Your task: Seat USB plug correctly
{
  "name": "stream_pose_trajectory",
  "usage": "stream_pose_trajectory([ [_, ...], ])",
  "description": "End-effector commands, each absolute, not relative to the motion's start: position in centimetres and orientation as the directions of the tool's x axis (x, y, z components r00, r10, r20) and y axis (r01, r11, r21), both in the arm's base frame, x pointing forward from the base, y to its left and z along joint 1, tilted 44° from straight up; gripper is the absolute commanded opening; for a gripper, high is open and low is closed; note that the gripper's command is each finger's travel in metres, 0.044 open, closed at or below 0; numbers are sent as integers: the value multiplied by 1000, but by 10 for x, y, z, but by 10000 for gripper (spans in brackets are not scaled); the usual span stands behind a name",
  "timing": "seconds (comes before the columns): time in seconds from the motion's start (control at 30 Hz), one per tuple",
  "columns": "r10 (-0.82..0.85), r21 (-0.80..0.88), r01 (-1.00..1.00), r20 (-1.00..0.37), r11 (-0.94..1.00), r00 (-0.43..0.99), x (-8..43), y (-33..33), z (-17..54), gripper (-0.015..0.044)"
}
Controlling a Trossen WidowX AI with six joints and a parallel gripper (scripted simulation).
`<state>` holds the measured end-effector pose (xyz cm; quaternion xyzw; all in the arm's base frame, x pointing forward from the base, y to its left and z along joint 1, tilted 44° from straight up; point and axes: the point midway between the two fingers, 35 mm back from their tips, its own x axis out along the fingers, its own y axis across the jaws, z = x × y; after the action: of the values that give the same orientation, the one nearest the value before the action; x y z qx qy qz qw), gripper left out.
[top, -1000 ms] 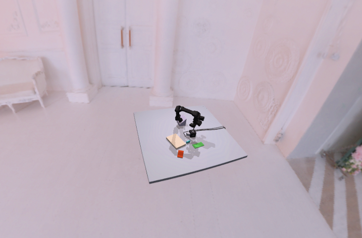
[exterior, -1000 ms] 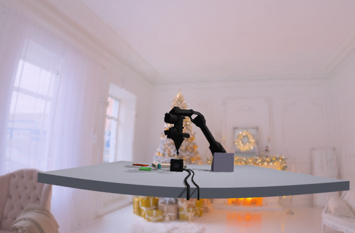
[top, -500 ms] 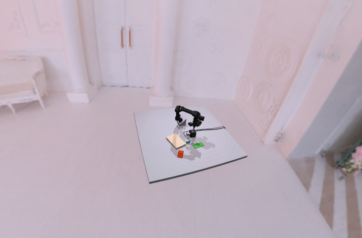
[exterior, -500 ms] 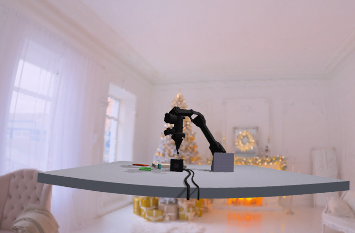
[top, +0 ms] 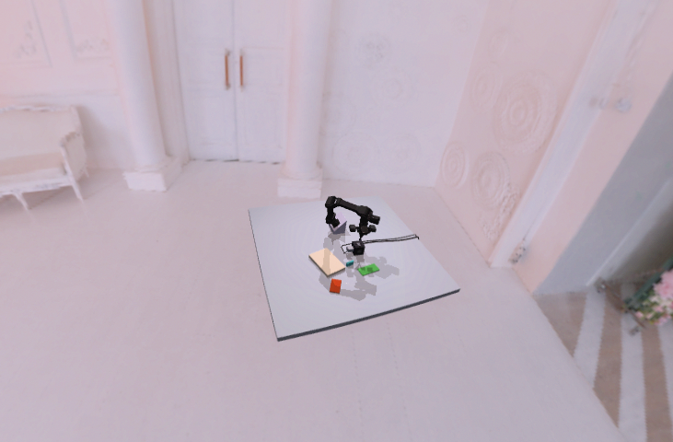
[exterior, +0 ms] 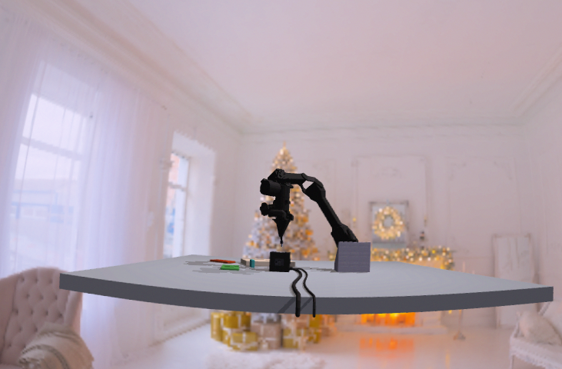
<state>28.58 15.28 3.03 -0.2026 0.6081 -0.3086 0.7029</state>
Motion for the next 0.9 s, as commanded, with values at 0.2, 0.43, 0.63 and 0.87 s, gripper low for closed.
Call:
stream_pose_trajectory([
  [0.2, -680, -595, 426, -730, 682, 70, 286, 153, 30, 0],
  [0.43, -680, -524, 583, -730, 622, 70, 286, 153, 30, 0],
  [0.63, -680, -448, 702, -730, 553, 70, 286, 153, 30, 0],
  [0.87, -680, -347, 820, -730, 456, 70, 286, 153, 30, 0],
])
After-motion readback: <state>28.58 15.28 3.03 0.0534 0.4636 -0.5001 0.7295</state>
